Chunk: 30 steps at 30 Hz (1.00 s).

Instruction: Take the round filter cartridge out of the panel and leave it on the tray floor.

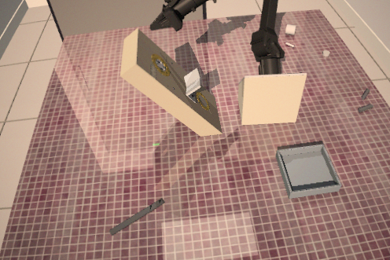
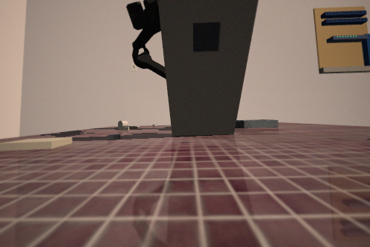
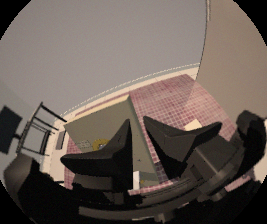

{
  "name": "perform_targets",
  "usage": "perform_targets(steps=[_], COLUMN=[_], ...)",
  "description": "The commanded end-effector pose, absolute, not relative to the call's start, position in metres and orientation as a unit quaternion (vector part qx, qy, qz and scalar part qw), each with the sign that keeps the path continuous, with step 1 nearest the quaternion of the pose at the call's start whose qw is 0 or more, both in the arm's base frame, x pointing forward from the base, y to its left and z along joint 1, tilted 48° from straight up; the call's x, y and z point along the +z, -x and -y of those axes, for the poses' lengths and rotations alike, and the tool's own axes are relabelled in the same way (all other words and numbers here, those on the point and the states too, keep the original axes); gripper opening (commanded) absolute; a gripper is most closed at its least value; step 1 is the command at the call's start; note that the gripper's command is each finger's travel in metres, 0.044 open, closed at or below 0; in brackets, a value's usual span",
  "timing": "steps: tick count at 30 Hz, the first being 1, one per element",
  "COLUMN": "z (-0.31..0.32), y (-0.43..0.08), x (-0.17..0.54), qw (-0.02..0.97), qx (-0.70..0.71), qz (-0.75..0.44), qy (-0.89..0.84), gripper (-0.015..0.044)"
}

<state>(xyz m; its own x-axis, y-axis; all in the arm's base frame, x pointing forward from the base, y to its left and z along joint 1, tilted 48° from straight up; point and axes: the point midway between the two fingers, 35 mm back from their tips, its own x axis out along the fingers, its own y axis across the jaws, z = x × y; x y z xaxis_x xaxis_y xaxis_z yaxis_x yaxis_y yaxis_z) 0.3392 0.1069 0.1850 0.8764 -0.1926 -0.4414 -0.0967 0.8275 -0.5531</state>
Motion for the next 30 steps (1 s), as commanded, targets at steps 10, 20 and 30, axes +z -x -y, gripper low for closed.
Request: perform_targets(steps=[10, 20, 30], z=[-0.143, -0.142, -0.138], y=[-0.263, -0.267, -0.280], x=[0.092, 0.090, 0.082], qw=[0.744, 0.744, 0.744], qx=[0.005, 0.005, 0.006], qz=[-0.288, -0.289, -0.291], qy=[0.603, 0.602, 0.601], gripper=[0.0091, 0.0091, 0.0091])
